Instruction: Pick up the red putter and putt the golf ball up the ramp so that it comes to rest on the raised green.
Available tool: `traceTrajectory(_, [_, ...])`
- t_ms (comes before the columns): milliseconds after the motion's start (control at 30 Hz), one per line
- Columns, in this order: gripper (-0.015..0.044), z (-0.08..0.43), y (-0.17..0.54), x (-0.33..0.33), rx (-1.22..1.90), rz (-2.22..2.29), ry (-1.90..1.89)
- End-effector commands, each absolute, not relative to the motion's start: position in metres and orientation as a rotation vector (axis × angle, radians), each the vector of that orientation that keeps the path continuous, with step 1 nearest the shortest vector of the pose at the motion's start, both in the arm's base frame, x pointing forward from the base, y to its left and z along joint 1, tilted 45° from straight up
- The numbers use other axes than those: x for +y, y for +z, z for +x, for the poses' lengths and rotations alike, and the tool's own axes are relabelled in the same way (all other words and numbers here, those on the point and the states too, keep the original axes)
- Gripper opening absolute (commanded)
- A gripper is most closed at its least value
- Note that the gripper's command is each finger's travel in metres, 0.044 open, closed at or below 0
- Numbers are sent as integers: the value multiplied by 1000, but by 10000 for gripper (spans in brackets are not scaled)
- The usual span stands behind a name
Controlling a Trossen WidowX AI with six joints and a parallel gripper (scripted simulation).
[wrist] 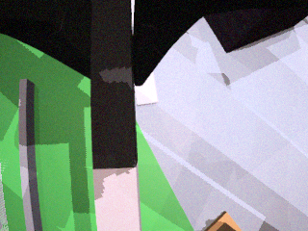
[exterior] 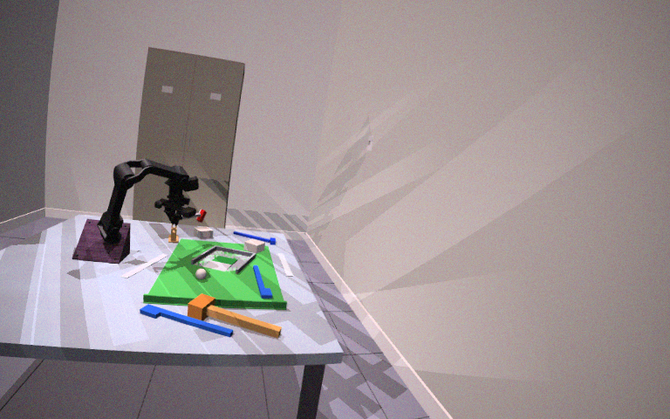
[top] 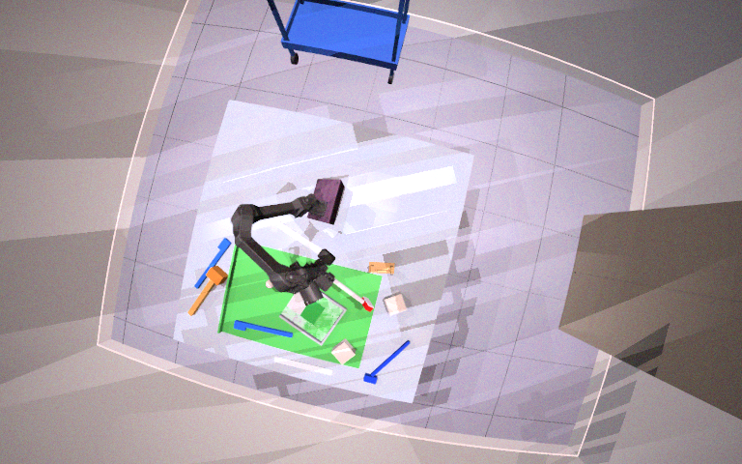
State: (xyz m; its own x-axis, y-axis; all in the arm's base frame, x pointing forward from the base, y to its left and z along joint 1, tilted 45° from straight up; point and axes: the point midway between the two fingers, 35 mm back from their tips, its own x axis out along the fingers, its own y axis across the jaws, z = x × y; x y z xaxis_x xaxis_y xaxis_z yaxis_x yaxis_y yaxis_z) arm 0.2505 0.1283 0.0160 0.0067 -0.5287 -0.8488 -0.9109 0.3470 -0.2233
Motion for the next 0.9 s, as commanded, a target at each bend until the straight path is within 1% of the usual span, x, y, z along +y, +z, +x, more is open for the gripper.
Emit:
traceTrajectory(0, [0, 251, 36, 113, 1649, -1231, 376])
traceTrajectory(433, [0, 241, 94, 60, 1611, -976, -17])
traceTrajectory(867, [0, 215, 142, 6, 1511, -715, -386])
